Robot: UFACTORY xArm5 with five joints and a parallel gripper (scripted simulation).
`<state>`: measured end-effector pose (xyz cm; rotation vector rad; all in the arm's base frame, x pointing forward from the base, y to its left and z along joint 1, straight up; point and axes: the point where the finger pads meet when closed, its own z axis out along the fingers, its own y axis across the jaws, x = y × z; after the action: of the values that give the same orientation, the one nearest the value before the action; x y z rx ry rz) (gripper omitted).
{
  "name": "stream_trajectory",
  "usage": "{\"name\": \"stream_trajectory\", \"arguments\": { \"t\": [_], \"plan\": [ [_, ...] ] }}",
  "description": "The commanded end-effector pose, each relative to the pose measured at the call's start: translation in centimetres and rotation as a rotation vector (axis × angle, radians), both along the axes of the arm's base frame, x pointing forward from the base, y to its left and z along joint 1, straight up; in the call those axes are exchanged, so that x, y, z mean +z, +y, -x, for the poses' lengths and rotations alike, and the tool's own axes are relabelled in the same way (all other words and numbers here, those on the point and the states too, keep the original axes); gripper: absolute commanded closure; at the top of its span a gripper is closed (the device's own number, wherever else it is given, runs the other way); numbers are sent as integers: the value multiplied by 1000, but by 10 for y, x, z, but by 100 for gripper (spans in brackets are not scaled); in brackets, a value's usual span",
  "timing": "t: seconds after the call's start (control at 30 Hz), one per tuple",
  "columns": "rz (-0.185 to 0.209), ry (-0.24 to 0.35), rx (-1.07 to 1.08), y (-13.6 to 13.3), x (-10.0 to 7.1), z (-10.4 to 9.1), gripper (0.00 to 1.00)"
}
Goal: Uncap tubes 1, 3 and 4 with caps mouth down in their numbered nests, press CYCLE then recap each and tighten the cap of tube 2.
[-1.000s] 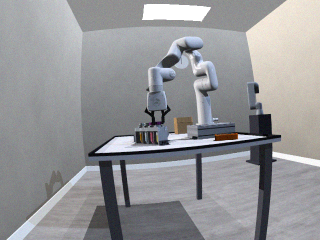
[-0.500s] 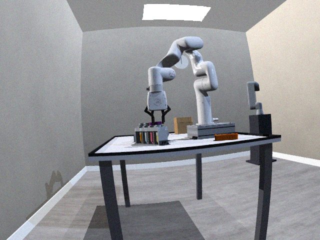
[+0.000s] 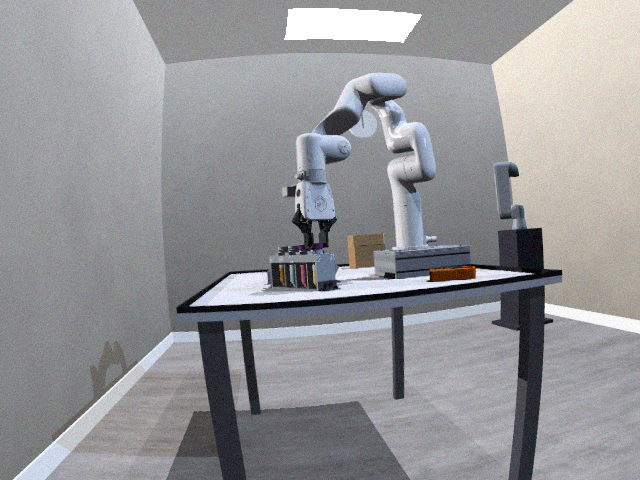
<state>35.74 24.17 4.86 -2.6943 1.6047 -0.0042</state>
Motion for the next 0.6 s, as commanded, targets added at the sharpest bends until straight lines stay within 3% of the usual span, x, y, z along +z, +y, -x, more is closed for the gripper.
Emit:
{"name": "stream_trajectory", "arguments": {
  "t": [0.0, 0.1, 0.43, 0.57],
  "plan": [
    [-2, -3, 279, 1, 1, -1, 54],
    [-2, -3, 319, 1, 1, -1, 54],
    [1, -5, 775, 1, 1, -1, 54],
    [1, -5, 798, 1, 1, -1, 54]
  ]
}}
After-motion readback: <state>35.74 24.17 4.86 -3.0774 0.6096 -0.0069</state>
